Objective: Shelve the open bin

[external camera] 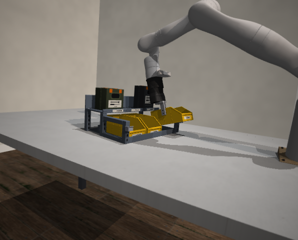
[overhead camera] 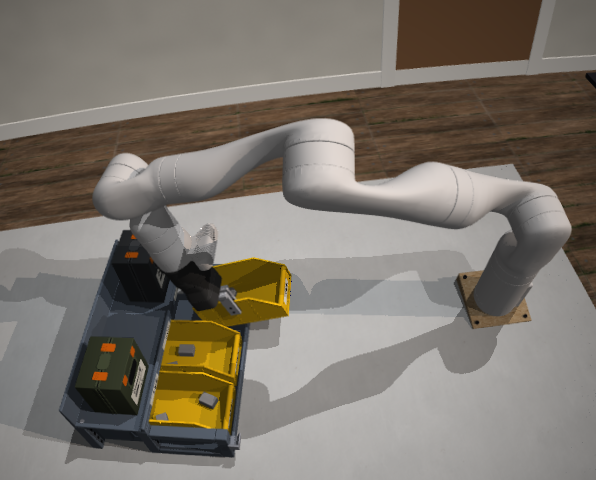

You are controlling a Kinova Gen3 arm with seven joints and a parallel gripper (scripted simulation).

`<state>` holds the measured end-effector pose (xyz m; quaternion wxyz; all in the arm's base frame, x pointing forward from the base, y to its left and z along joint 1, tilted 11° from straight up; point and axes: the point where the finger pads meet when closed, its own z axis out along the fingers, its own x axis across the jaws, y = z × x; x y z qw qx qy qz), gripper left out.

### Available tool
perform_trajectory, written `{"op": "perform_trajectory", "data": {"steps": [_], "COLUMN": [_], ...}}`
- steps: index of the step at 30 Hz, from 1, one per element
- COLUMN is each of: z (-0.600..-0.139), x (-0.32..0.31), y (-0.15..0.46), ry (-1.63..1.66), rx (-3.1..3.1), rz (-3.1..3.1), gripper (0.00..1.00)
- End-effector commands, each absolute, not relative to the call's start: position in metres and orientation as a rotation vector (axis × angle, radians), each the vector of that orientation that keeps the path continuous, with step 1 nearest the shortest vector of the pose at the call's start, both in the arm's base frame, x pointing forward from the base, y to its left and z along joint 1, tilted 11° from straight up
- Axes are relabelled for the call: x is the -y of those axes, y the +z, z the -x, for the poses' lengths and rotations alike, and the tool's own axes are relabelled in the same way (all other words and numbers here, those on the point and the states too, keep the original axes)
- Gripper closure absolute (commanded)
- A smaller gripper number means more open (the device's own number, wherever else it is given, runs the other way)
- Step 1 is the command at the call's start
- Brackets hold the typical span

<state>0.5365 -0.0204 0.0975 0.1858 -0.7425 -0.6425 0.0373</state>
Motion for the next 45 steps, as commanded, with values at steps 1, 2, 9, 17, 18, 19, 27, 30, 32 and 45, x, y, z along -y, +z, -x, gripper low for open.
{"op": "perform_trajectory", "data": {"steps": [1, 2, 9, 17, 18, 19, 27, 30, 32, 45], "z": [-0.537, -0.537, -0.537, -0.537, -0.537, -0.537, -0.537, -0.537, -0.537, -0.537], "x": [0.021, 0.021, 0.021, 0.020, 0.020, 0.020, 0.020, 0.020, 0.019, 0.019], "y": [0.099, 0.099, 0.097, 0.096, 0.095, 0.095, 0.093, 0.092, 0.092, 0.087], "ry": [0.103, 0.103, 0.103, 0.103, 0.103, 0.103, 0.103, 0.103, 0.103, 0.103], "rx": [1.811, 1.811, 1.811, 1.811, 1.811, 1.811, 1.811, 1.811, 1.811, 1.811], "rz": [2.093, 2.093, 2.093, 2.093, 2.093, 2.093, 2.093, 2.093, 2.093, 2.093], "gripper": [1.00, 1.00, 1.00, 1.00, 1.00, 1.00, 1.00, 1.00, 1.00, 1.00]}}
